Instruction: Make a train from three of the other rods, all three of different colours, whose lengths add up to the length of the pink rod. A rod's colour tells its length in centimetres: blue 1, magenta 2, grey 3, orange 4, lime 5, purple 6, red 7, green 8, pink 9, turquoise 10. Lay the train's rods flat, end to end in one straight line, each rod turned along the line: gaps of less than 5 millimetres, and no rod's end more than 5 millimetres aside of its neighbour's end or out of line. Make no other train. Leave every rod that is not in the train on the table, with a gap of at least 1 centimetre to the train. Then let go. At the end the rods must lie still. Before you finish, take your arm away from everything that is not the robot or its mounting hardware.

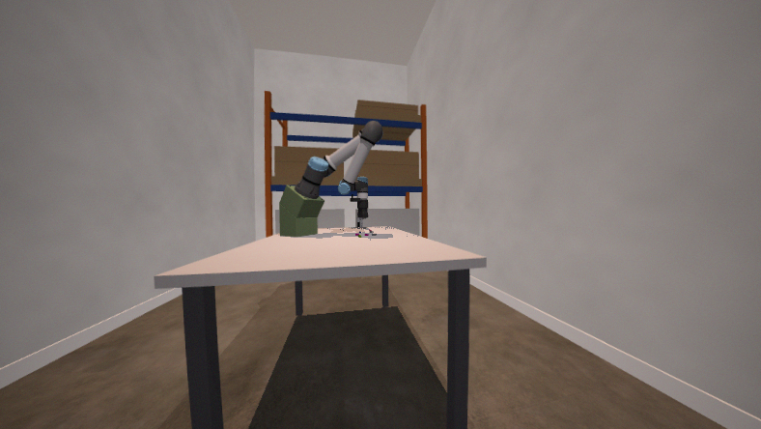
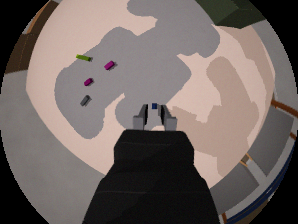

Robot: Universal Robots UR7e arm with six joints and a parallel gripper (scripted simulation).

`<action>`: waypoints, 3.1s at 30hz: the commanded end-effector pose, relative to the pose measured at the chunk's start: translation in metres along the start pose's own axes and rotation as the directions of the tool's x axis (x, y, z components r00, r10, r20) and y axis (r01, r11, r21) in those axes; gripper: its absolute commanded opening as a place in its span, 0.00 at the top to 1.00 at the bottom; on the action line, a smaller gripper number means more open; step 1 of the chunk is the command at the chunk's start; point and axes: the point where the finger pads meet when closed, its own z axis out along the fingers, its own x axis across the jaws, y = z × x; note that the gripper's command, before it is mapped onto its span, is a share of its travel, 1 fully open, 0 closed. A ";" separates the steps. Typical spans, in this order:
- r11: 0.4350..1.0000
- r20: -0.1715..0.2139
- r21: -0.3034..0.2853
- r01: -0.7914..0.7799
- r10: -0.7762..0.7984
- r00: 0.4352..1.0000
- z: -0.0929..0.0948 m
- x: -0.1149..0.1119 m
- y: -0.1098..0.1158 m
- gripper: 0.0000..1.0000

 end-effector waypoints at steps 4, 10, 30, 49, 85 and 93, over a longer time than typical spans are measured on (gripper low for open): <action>1.000 0.001 -0.001 0.000 0.000 1.000 -0.027 0.000 0.000 0.46; 1.000 0.001 -0.001 0.000 0.000 1.000 -0.038 0.000 0.000 0.46; 1.000 0.001 -0.001 0.000 0.000 1.000 -0.051 0.000 0.000 0.00; 1.000 0.001 -0.001 -0.005 0.005 1.000 -0.051 0.000 0.001 0.00; 0.910 0.000 -0.002 -0.414 0.414 0.910 -0.030 -0.038 0.069 0.46; 0.910 0.000 -0.002 -0.414 0.414 0.910 -0.030 -0.038 0.069 0.46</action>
